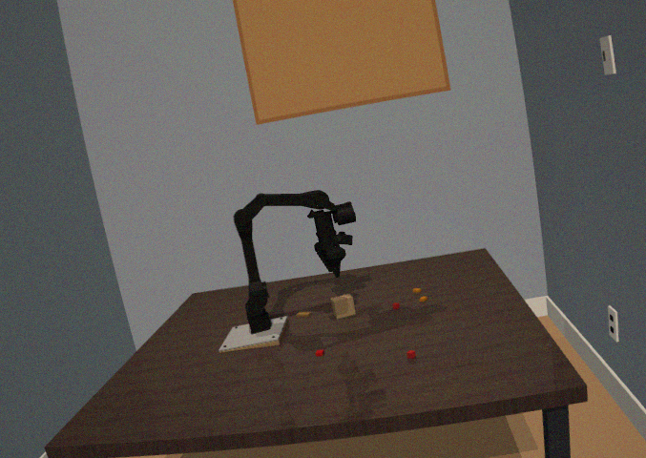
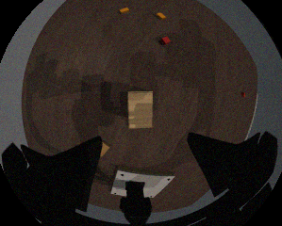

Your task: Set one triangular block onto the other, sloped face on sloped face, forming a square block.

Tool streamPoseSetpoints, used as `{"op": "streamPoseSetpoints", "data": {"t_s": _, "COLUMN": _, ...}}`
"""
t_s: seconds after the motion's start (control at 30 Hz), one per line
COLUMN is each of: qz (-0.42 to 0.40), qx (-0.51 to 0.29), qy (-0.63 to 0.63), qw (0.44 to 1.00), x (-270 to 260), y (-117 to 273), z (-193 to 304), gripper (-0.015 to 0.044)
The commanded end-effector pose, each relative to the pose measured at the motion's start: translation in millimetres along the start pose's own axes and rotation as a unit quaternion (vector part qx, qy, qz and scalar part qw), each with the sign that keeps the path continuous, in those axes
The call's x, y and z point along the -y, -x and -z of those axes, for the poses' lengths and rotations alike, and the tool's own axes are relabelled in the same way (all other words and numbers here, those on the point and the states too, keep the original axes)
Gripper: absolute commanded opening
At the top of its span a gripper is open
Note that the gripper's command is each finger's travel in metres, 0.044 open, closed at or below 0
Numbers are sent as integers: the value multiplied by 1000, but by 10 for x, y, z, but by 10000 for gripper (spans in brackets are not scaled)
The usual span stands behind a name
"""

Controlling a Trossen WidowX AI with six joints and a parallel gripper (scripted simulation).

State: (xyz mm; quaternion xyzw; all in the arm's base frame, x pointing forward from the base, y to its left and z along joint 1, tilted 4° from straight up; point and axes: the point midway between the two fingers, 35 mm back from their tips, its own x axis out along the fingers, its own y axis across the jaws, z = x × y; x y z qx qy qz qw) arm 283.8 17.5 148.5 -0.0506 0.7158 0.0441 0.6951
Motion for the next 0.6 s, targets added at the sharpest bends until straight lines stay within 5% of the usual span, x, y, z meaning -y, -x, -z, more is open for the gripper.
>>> {"op": "streamPoseSetpoints", "data": {"t_s": 0.0, "qz": 0, "qx": -1, "qy": 0, "qw": 1000, "x": 0, "y": -12, "z": 3, "gripper": 440}}
{"op": "streamPoseSetpoints", "data": {"t_s": 0.57, "qz": 0, "qx": -1, "qy": 0, "qw": 1000, "x": 0, "y": -12, "z": 3, "gripper": 440}}
